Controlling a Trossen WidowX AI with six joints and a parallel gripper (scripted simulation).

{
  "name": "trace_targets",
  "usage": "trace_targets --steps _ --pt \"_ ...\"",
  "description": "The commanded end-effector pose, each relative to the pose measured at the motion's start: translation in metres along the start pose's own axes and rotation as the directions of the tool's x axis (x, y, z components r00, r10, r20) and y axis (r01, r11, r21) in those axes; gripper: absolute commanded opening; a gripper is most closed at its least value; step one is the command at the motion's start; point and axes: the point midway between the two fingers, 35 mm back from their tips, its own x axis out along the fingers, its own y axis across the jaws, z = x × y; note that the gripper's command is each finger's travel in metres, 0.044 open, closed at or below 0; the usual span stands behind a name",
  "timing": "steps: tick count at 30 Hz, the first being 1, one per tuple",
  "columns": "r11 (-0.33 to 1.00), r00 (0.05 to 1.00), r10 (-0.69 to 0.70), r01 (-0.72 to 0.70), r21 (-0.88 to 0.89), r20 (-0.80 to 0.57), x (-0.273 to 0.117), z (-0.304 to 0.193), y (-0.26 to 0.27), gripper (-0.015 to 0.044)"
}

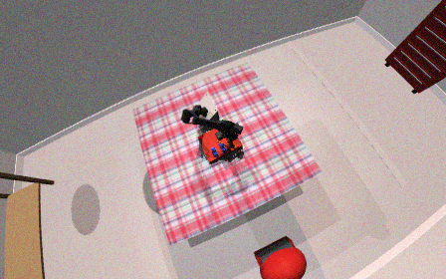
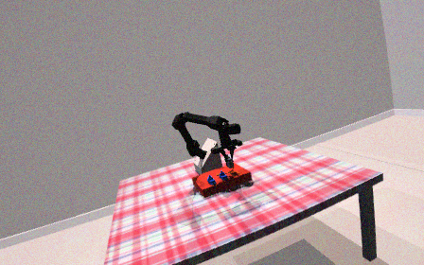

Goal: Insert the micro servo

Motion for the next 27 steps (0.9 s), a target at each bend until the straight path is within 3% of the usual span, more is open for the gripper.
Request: trace_targets --steps 1,13,27 --pt "1.000 1.000 -0.002 0.002 -0.006 0.005 -0.001 0.017 0.000 0.0000" --pt "1.000 1.000 -0.003 0.003 -0.004 0.007 -0.001 0.057 -0.001 0.0000" --pt "1.000 1.000 -0.004 0.004 -0.003 0.007 0.015 0.058 -0.001 0.0000"
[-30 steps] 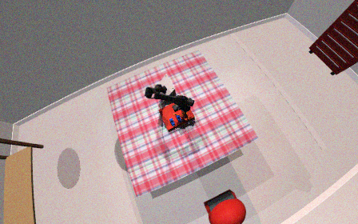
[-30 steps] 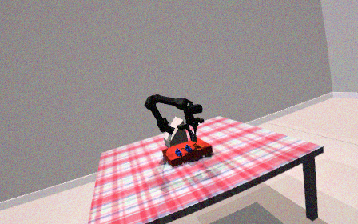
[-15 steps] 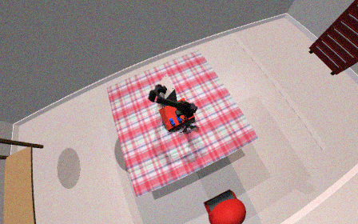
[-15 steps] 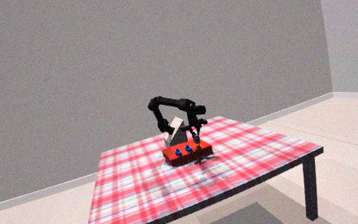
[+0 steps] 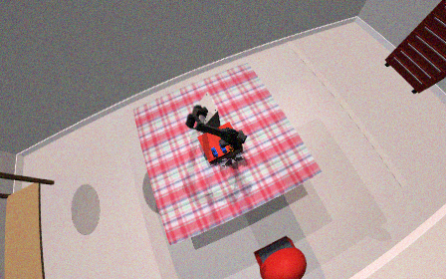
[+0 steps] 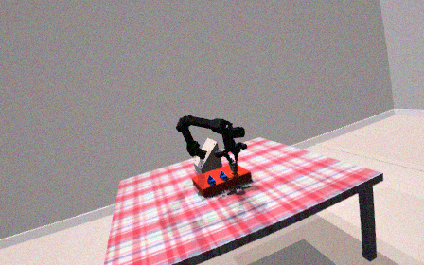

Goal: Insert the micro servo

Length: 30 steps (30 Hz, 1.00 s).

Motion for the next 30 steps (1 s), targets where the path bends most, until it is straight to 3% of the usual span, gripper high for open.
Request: trace_targets --steps 1,30 --pt "1.000 1.000 -0.004 0.004 -0.008 0.002 0.007 0.000 0.000 0.0000" --pt "1.000 1.000 -0.005 0.005 -0.008 0.002 0.024 0.000 0.000 0.0000"
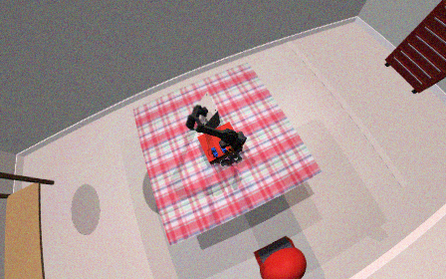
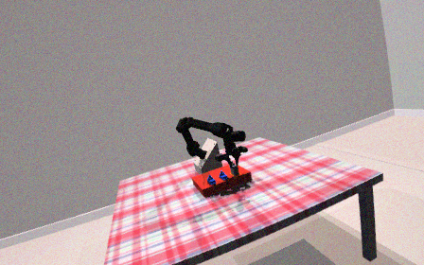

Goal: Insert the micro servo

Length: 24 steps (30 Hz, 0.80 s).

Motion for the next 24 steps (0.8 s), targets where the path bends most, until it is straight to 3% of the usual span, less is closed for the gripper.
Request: trace_targets --steps 1,24 --pt "1.000 1.000 -0.003 0.003 -0.006 0.002 0.004 0.000 0.000 0.0000" --pt "1.000 1.000 -0.004 0.004 -0.006 0.002 0.022 0.000 0.000 0.0000"
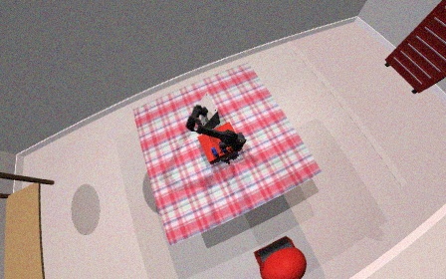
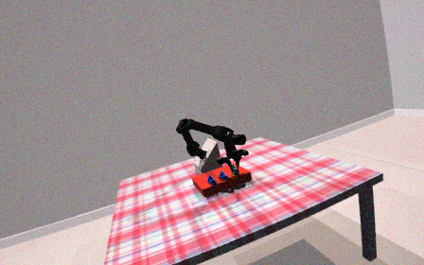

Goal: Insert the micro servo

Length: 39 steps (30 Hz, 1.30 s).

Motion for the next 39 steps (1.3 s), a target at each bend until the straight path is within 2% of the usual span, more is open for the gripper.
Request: trace_targets --steps 1,21,28,31,34,39 --pt "1.000 1.000 -0.004 0.004 -0.007 0.002 0.004 0.000 0.000 0.0000" --pt "1.000 1.000 -0.005 0.005 -0.006 0.002 0.020 0.000 0.000 0.0000" --pt "1.000 1.000 -0.005 0.005 -0.006 0.002 0.018 0.000 0.000 0.0184" --pt "1.000 1.000 -0.004 0.004 -0.007 0.002 0.011 0.000 0.000 0.0187" --pt "1.000 1.000 -0.003 0.003 -0.007 0.002 -0.014 -0.001 0.000 0.0187" --pt "1.000 1.000 -0.003 0.003 -0.007 0.002 -0.017 -0.004 0.002 0.0187"
